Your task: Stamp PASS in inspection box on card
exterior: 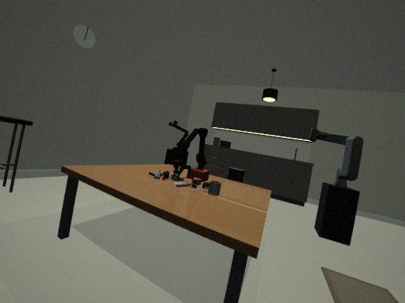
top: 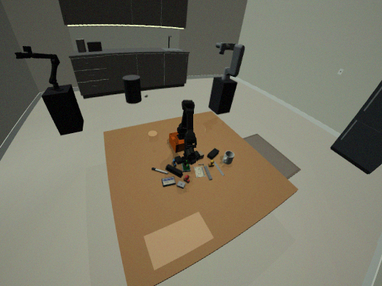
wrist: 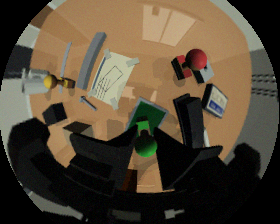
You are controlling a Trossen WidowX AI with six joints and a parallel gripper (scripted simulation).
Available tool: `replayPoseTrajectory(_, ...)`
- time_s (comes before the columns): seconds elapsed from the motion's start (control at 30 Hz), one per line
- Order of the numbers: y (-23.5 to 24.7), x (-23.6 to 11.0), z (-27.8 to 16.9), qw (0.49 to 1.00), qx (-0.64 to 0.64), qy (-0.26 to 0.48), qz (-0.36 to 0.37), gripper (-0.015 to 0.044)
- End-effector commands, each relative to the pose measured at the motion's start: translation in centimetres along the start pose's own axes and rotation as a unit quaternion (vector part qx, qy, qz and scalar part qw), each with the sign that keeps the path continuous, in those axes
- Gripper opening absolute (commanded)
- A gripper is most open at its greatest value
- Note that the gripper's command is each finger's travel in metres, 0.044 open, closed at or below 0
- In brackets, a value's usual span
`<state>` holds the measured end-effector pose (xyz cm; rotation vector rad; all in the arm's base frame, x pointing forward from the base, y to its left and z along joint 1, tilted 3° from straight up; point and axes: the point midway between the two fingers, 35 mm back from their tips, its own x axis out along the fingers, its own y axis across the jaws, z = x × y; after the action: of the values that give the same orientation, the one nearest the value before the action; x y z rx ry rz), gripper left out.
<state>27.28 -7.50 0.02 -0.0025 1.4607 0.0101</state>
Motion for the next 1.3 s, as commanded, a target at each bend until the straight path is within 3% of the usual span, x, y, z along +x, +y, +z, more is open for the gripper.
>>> replayPoseTrajectory(0.0, 0.0, -0.3, 0.0, 1.000, 0.000, -0.001, 0.001, 0.0000)
replayPoseTrajectory(1.27, 0.0, -5.4, 0.2, 1.000, 0.000, -0.001, 0.001, 0.0000)
